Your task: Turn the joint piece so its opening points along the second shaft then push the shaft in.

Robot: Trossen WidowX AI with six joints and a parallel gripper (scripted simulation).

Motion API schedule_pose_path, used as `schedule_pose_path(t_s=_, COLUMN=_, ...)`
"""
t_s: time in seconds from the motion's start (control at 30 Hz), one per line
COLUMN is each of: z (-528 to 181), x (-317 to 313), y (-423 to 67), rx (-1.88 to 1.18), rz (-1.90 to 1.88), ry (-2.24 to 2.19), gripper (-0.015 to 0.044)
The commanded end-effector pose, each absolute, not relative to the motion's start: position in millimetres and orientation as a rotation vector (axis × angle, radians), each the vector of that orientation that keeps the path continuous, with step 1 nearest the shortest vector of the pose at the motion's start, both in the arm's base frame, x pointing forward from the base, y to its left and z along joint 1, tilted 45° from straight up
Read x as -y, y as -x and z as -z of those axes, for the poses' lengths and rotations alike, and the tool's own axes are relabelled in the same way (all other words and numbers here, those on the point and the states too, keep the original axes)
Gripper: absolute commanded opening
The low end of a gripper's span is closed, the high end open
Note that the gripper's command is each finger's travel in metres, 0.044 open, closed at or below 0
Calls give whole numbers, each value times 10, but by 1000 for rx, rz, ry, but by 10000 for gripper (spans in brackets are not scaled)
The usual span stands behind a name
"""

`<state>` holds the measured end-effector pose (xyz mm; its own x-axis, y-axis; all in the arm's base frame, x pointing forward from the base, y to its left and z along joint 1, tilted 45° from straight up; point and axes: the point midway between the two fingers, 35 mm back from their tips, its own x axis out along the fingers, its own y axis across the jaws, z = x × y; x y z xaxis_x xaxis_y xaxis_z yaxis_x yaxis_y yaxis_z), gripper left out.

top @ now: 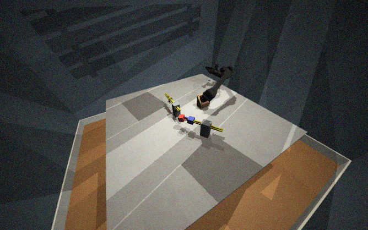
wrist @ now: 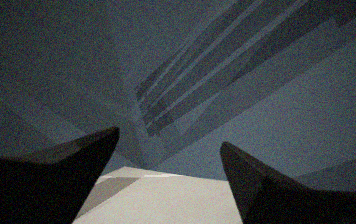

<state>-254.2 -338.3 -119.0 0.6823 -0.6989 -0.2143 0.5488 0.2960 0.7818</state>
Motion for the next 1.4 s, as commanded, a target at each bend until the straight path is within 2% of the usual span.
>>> schedule_pose_path(t_s=0.0, z=1190, x=3383, y=2542, rx=180, rz=836, ry=-960, gripper=426)
schedule_pose_path(t_s=0.1, z=1171, x=3422, y=2489, rx=163, rz=819, ry=-959, gripper=440)
schedule_pose_path(t_s=0.3, z=975, x=3746, y=1998, rx=45, rz=682, ry=-979, gripper=440)
schedule_pose_path(t_s=0.77, z=362, x=4224, y=273, rx=-272, rz=301, ry=-1066, gripper=440)
schedule_pose_path(t_s=1.1, z=-41, x=4025, y=-1011, rx=-527, rz=64, ry=-1087, gripper=440)
schedule_pose_path(t_s=1.37, z=-457, x=3500, y=-1985, rx=-731, rz=-124, ry=-1036, gripper=440)
